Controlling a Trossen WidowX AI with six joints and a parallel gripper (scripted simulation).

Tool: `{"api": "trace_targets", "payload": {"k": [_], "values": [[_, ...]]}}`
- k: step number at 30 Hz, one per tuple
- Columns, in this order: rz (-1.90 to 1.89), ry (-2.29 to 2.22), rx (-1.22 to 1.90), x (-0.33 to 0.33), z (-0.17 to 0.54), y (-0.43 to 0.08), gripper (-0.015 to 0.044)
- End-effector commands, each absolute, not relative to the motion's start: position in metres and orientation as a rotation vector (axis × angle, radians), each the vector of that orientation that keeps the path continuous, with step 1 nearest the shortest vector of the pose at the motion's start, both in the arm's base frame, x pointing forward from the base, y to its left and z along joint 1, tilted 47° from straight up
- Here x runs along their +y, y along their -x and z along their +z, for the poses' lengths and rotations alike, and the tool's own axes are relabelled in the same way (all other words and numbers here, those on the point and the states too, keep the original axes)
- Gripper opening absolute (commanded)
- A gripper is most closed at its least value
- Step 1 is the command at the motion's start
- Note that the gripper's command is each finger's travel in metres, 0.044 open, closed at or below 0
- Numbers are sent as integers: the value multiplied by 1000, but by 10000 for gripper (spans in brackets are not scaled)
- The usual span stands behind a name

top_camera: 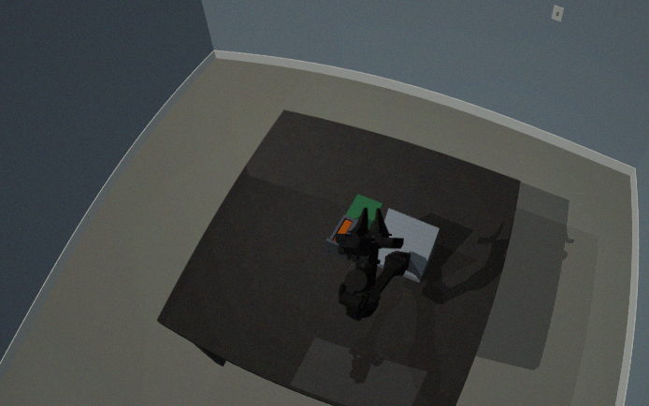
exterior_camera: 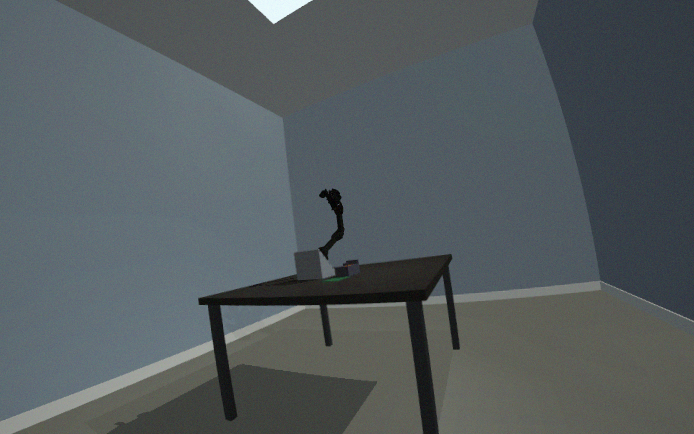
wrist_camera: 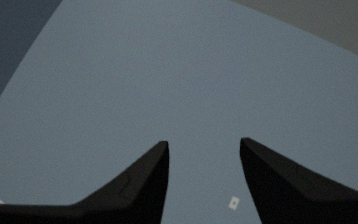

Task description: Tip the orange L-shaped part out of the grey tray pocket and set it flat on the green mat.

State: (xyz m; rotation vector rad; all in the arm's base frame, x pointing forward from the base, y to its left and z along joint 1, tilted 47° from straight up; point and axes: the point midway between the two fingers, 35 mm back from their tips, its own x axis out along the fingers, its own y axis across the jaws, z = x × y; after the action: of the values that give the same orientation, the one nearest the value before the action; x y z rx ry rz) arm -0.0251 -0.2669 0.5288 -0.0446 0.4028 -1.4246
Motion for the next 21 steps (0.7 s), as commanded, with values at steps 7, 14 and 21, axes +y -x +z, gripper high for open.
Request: {"api": "trace_targets", "payload": {"k": [7, 14, 21], "values": [[-909, -258, 641, -327, 390, -71, 180], [-491, -432, 858, -305, 284, -157, 180], [-43, -584, 1080, -231, 190, -223, 180]]}}
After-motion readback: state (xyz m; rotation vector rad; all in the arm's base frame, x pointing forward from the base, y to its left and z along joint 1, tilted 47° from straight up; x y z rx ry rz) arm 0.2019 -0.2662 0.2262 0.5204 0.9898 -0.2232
